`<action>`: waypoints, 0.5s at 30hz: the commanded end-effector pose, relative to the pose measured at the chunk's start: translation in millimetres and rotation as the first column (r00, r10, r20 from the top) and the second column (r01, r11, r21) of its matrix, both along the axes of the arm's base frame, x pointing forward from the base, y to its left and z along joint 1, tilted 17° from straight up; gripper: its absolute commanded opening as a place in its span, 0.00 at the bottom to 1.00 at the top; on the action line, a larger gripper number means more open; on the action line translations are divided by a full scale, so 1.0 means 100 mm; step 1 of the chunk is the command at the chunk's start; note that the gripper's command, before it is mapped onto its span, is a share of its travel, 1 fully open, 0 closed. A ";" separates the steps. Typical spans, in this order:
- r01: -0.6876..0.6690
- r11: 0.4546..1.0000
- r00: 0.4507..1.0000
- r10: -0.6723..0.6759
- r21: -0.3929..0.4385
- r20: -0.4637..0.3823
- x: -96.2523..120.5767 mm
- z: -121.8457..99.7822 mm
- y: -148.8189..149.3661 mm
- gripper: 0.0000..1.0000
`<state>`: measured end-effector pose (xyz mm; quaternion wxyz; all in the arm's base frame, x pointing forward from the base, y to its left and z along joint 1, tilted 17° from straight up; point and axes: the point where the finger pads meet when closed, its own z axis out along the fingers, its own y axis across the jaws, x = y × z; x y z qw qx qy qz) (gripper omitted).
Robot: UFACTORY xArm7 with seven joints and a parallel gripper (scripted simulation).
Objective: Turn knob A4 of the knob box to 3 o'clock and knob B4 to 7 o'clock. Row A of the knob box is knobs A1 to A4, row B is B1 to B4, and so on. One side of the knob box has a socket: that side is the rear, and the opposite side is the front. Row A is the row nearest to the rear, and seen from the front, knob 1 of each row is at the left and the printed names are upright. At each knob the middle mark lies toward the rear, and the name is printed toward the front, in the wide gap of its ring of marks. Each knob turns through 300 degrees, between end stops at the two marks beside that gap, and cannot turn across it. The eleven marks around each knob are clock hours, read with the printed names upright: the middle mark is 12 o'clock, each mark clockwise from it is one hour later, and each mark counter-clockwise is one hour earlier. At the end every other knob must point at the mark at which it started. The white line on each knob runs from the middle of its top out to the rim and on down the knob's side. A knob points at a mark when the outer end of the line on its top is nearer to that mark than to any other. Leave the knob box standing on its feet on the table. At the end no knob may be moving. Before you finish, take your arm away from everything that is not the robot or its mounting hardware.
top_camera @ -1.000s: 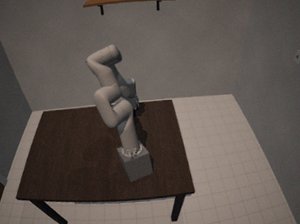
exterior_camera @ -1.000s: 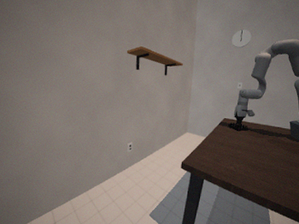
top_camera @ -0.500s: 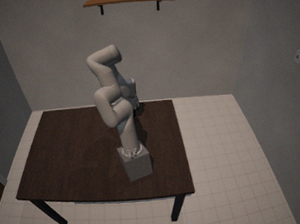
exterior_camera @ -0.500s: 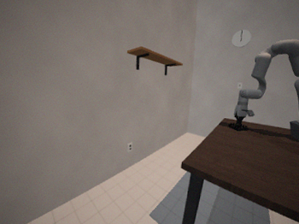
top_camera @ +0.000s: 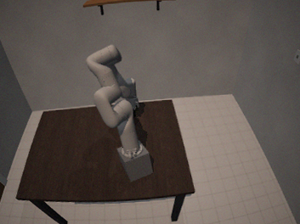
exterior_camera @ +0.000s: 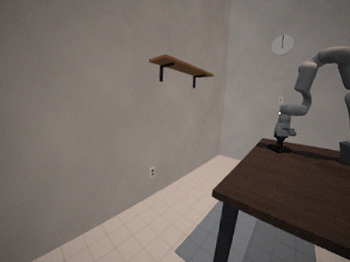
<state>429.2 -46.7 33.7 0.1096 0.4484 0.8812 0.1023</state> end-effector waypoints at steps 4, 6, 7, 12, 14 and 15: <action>0.120 0.992 0.993 -0.120 0.034 -0.012 0.01 0.01 0.00 0.08; 0.157 0.987 0.988 -0.157 0.044 -0.017 0.01 0.01 0.00 0.08; 0.157 0.987 0.988 -0.157 0.044 -0.017 0.01 0.01 0.00 0.08; 0.237 0.969 0.972 -0.235 0.067 -0.028 0.01 0.01 0.00 0.08; 0.279 0.957 0.960 -0.277 0.078 -0.035 0.01 0.01 0.00 0.08; 0.300 0.950 0.954 -0.298 0.084 -0.039 0.01 0.01 0.00 0.08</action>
